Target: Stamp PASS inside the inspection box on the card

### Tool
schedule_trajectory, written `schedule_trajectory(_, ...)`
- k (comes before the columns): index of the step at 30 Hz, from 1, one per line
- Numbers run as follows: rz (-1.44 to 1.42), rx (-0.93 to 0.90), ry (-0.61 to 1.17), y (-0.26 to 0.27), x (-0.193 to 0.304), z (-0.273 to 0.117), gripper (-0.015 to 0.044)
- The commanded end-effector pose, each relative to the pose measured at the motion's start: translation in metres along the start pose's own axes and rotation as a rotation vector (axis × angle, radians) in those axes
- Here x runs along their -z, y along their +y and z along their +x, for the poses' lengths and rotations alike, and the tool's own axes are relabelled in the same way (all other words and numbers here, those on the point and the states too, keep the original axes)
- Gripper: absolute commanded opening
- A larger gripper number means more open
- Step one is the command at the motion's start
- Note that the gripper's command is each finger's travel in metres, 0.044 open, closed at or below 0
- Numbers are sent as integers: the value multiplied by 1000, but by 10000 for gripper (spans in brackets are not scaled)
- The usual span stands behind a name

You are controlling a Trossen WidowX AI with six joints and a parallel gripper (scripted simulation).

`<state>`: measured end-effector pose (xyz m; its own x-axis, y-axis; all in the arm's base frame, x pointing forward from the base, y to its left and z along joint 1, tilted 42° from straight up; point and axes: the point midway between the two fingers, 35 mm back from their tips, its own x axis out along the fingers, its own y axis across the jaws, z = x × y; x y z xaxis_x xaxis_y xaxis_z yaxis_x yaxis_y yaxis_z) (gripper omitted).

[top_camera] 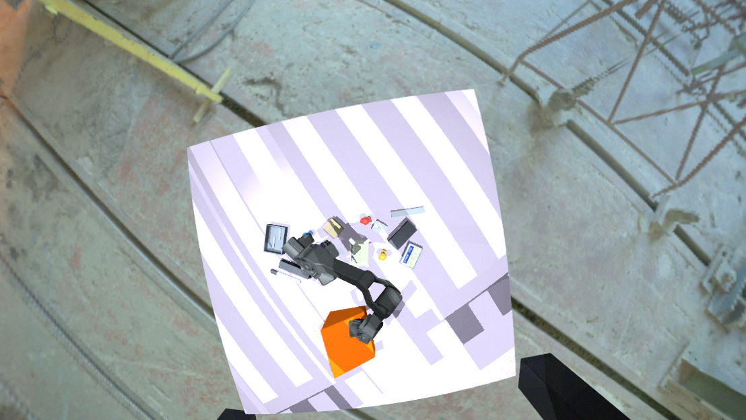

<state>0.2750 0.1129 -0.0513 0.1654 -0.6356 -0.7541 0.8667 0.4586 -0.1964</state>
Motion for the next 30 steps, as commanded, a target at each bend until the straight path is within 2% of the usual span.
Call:
schedule_trajectory(1,-6,2,-1,-1,1,4,0)
schedule_trajectory(30,-5,2,-2,-1,1,23,0)
